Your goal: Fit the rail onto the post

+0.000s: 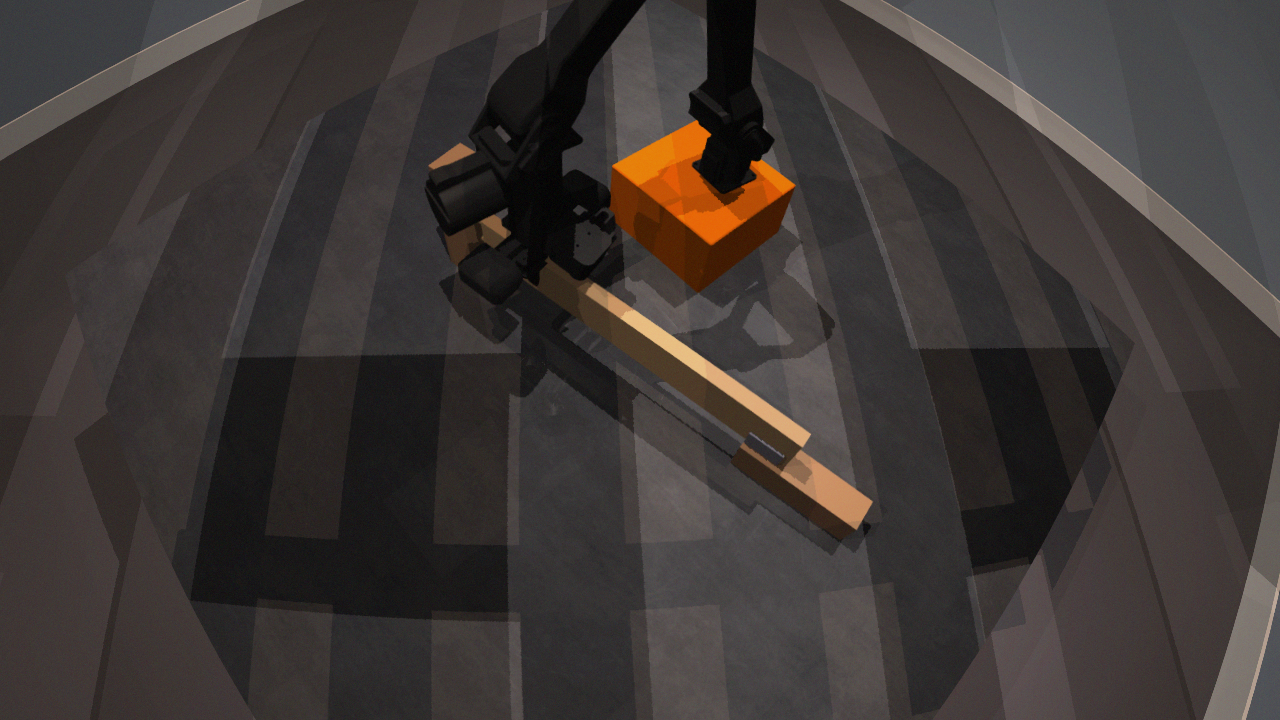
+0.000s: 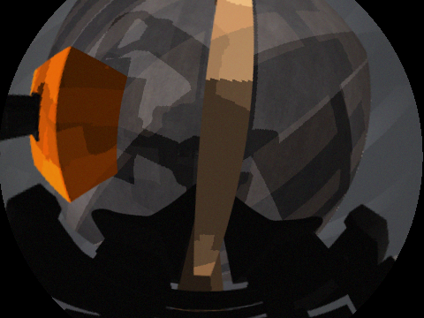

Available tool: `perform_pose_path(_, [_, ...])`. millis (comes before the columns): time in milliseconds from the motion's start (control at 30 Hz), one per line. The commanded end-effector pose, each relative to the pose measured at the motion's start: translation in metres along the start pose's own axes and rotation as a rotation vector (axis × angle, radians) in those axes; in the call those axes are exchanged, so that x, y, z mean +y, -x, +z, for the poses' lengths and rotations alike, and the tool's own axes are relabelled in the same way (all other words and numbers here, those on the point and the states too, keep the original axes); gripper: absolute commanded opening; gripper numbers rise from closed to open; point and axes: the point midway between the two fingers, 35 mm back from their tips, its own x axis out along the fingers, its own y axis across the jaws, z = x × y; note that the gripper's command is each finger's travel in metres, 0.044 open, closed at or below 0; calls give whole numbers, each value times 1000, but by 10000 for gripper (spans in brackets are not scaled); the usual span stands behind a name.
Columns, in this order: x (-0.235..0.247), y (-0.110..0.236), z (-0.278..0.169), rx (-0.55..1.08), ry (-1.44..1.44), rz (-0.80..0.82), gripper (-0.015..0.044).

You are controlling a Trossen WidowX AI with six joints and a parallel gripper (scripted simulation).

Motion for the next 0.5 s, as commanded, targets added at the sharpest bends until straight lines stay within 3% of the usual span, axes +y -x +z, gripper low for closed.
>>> perform_pose_path(0, [0,0,0,-1,-3,-3,0])
perform_pose_path(467, [0,-1,-3,0,-3,-3,0])
